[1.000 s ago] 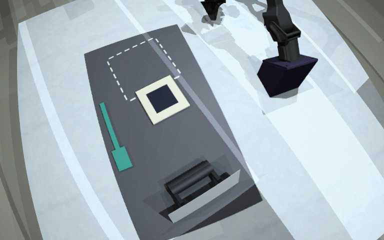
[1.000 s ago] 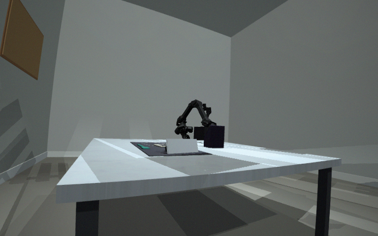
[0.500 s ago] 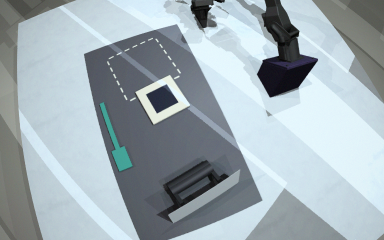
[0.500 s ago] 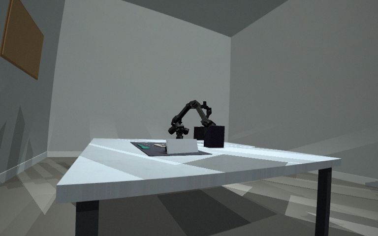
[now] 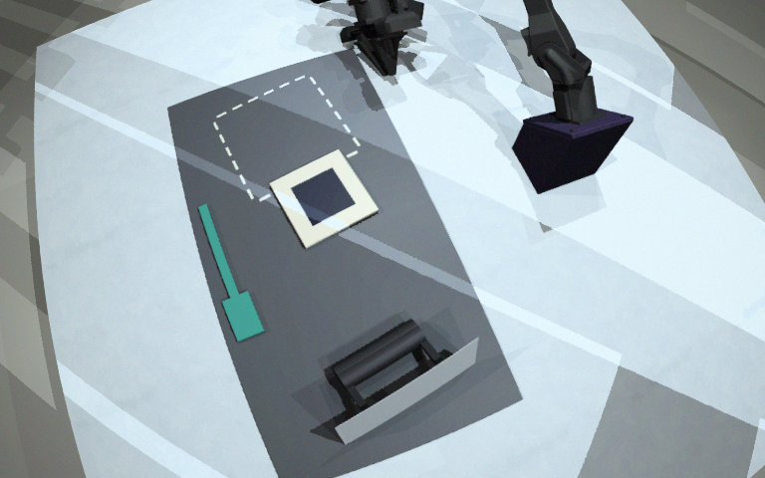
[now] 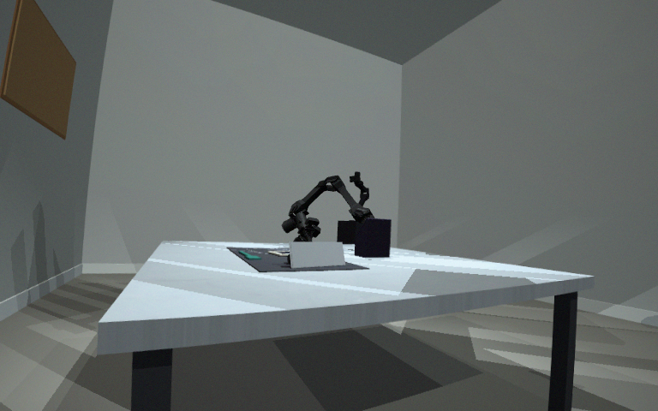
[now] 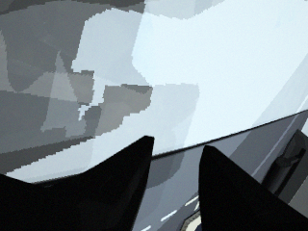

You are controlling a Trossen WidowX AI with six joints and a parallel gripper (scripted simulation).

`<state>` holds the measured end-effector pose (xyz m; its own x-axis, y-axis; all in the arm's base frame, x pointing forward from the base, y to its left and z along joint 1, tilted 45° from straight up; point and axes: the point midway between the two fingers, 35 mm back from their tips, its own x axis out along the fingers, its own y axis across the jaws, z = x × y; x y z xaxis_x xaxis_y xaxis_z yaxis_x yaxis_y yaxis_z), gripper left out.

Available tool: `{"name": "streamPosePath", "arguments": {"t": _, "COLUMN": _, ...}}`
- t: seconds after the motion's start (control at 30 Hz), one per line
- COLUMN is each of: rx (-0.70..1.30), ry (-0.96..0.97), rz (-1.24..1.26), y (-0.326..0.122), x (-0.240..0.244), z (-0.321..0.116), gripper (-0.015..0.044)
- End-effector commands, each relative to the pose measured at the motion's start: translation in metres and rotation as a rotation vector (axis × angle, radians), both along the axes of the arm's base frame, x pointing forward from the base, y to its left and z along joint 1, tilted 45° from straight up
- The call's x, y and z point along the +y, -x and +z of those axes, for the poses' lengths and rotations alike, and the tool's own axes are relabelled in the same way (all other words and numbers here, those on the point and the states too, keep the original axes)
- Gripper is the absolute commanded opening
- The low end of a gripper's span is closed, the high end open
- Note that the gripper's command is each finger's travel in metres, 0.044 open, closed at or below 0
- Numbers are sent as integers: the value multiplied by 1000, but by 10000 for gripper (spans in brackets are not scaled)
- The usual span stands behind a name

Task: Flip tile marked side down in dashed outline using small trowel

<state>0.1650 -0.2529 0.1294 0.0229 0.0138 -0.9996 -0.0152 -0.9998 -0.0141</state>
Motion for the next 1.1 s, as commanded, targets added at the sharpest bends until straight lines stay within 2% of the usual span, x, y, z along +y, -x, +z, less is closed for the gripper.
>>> {"name": "streamPosePath", "arguments": {"t": 0.0, "rx": 20, "ry": -4, "rz": 94, "y": -13, "x": 7, "z": -11, "gripper": 100}}
{"name": "streamPosePath", "arguments": {"t": 1.07, "rx": 279, "ry": -13, "rz": 1039, "y": -105, "x": 76, "z": -86, "gripper": 100}}
